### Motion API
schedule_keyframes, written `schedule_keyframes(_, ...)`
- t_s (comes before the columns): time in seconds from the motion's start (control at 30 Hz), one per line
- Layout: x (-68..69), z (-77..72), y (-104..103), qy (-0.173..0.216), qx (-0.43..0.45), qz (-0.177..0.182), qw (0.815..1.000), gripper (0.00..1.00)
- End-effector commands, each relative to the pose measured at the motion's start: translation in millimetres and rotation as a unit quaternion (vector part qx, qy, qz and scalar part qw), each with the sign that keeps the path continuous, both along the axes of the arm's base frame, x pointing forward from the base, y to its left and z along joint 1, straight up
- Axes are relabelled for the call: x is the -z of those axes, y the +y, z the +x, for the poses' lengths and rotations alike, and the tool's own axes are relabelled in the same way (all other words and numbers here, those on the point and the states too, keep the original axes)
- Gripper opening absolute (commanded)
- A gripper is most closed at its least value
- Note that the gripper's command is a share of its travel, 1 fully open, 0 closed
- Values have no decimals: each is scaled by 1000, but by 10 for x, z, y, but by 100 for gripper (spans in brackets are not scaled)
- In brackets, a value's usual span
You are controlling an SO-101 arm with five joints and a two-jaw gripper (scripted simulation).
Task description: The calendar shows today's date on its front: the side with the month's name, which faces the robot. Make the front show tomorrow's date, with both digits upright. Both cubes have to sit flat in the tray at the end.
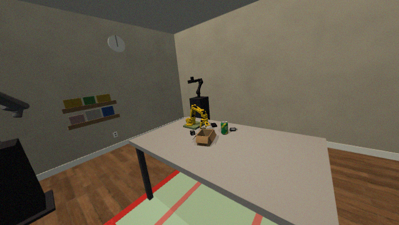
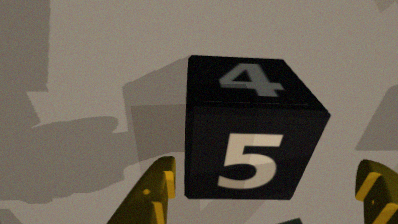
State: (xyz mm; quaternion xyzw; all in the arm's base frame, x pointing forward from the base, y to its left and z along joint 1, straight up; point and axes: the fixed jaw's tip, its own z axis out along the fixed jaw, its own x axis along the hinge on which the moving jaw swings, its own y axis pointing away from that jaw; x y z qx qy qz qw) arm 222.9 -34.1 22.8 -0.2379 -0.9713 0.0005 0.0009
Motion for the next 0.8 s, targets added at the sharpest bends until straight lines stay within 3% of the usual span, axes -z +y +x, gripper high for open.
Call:
schedule_keyframes(0.0, 106, -21, 25, 9, -9, 2, 1000, 35)
schedule_keyframes(0.43, 231, -31, 26, 9, -9, 2, 1000, 35)
schedule_keyframes(0.77, 248, -33, 27, 9, -9, 2, 1000, 35)
